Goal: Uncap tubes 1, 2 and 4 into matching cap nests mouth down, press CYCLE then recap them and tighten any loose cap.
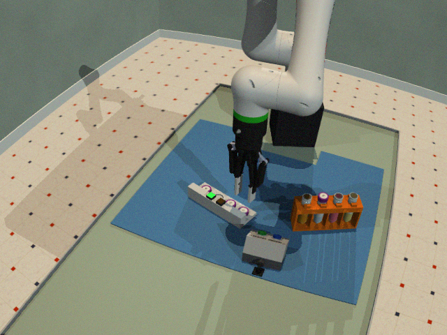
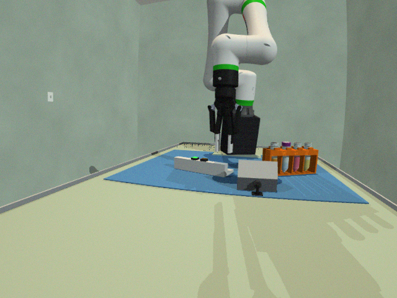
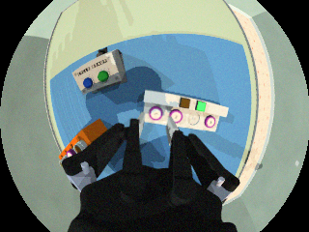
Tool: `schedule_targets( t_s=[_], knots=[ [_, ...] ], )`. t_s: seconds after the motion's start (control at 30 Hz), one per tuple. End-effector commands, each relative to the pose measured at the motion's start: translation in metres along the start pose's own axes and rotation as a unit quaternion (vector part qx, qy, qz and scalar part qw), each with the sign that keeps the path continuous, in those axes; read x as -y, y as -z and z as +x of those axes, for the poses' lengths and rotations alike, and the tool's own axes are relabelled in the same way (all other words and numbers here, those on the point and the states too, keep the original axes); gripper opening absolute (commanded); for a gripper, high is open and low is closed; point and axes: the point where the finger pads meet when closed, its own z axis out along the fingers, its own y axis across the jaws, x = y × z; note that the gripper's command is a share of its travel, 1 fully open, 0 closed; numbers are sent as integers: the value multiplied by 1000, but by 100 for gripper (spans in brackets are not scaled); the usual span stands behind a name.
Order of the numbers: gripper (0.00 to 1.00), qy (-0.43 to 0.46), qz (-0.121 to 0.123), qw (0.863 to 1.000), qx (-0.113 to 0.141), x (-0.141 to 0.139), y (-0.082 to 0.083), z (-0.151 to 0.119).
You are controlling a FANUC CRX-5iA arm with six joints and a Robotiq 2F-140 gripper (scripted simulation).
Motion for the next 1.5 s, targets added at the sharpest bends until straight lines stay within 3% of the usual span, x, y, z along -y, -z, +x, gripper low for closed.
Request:
schedule_targets(
  t_s=[0.0,0.23,1.33,1.37,1.47],
  knots=[
    [29,0,0,1000,0,0,-19,1],
    [29,0,0,1000,0,0,-54,1],
    [29,0,0,1000,0,0,-64,0],
    [0,0,0,1000,0,0,-64,0],
    [0,0,0,1000,0,0,-64,0]
  ],
)
